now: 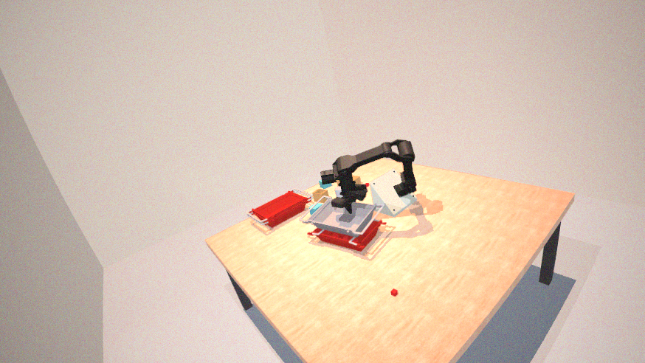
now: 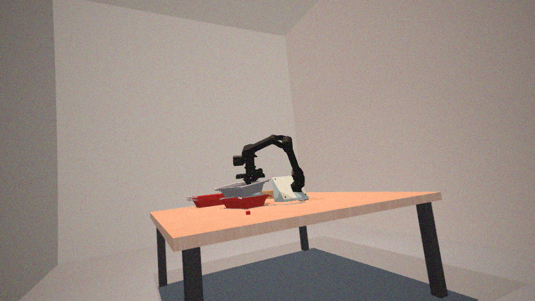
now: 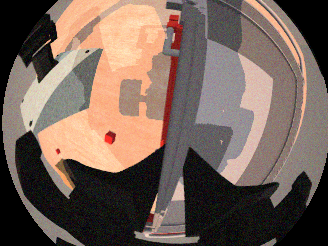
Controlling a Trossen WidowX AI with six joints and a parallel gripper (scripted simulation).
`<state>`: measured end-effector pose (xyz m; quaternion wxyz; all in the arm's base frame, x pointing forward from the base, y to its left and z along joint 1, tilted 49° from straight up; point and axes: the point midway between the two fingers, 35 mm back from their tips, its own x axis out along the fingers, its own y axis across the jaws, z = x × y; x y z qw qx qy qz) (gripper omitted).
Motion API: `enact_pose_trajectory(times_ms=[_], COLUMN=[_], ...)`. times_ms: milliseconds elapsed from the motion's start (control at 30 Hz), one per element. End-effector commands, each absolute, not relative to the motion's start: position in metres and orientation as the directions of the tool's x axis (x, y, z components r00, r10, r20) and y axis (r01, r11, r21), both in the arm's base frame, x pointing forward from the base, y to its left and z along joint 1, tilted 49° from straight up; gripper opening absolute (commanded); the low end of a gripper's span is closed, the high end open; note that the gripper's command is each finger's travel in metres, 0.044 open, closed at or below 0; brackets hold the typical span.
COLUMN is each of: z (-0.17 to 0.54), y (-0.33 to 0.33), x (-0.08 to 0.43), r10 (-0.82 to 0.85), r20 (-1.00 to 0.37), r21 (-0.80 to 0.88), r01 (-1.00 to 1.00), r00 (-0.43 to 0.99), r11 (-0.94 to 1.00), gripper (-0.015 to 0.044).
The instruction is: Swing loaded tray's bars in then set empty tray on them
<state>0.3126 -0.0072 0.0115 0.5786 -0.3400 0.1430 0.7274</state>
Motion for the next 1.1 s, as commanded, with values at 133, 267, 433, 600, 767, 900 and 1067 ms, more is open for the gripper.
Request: enact_pose_trajectory(times_ms=[133,267,433,600,767,900,1067], z=[0.009,0.009,0.009,0.009,0.009,0.010,0.006], y=[-0.001,-0.001,-0.001,-0.001,-0.001,-0.004,0.004], x=[0.307,0.307,0.307,0.307,0.307,0.310,0.304], r10=[0.736,0.736,0.736,0.736,0.736,0.743,0.737], r20=[-0.664,-0.664,-0.664,-0.664,-0.664,-0.661,-0.663], r21=[-0.168,-0.168,-0.168,-0.168,-0.168,-0.181,-0.170], r01=[-0.932,-0.932,-0.932,-0.932,-0.932,-0.938,-0.933], r00=[-0.133,-0.133,-0.133,-0.133,-0.133,-0.108,-0.130], r11=[-0.320,-0.320,-0.320,-0.320,-0.320,-0.297,-0.317], gripper=[0.0000,0.0000,0.0000,0.0000,0.0000,0.0000,0.0000])
